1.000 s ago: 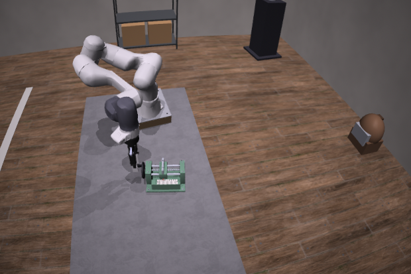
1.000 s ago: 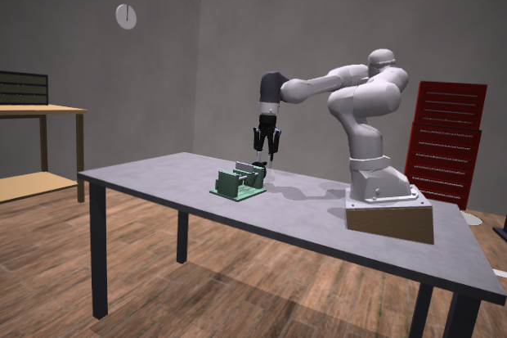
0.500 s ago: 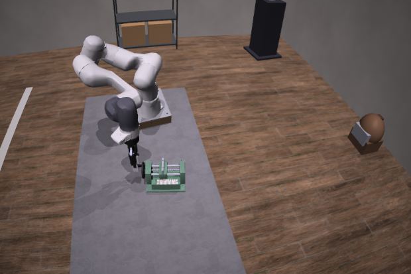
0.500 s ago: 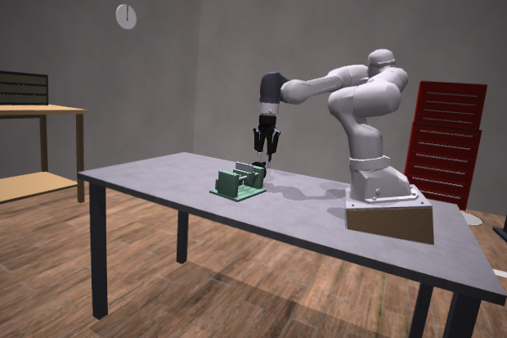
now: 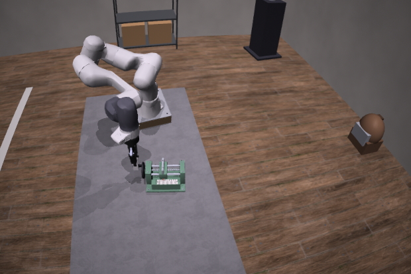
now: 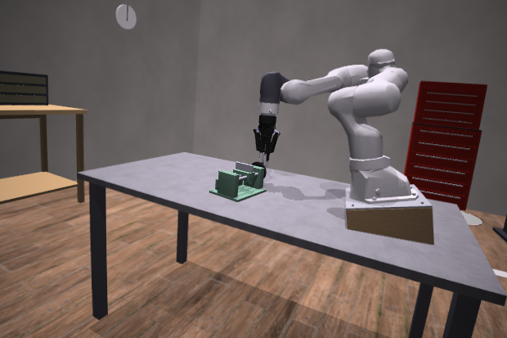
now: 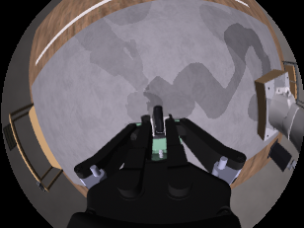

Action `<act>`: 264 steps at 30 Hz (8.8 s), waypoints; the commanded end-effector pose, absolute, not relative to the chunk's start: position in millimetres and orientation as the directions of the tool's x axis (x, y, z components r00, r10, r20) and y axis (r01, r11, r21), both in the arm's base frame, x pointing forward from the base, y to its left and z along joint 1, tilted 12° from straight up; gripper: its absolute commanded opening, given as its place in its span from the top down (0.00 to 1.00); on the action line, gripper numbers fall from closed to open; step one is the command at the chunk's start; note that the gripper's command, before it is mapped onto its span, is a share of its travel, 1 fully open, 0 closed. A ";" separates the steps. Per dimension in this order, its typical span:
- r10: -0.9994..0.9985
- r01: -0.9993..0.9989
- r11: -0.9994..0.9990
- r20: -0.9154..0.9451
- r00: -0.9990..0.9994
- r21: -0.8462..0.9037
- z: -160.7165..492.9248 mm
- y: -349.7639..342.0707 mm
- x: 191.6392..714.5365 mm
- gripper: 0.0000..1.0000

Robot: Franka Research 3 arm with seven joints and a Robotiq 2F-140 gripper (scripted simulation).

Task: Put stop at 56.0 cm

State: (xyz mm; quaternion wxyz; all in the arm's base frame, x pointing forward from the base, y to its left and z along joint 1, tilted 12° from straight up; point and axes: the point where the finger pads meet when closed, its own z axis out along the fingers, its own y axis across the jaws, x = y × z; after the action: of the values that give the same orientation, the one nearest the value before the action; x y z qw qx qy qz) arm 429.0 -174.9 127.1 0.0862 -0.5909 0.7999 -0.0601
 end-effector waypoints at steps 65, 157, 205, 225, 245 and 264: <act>-0.955 -0.933 0.298 -0.068 -0.290 -0.200 127.9 -175.6 433.4 0.96; -0.955 -0.933 0.298 -0.068 -0.290 -0.200 69.6 -171.8 434.6 0.96; -0.955 -0.933 0.298 -0.068 -0.290 -0.200 128.1 -178.8 443.9 0.96; -0.955 -0.933 0.298 -0.068 -0.290 -0.200 103.8 -184.4 467.9 0.96; -0.955 -0.933 0.298 -0.068 -0.290 -0.200 70.8 -176.7 450.5 0.96; -0.955 -0.933 0.298 -0.068 -0.290 -0.200 73.1 -169.4 425.8 0.96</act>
State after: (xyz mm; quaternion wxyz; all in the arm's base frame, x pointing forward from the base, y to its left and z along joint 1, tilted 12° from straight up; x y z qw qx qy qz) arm 430.2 -171.3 71.2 0.0876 -0.5907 0.7997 -0.0624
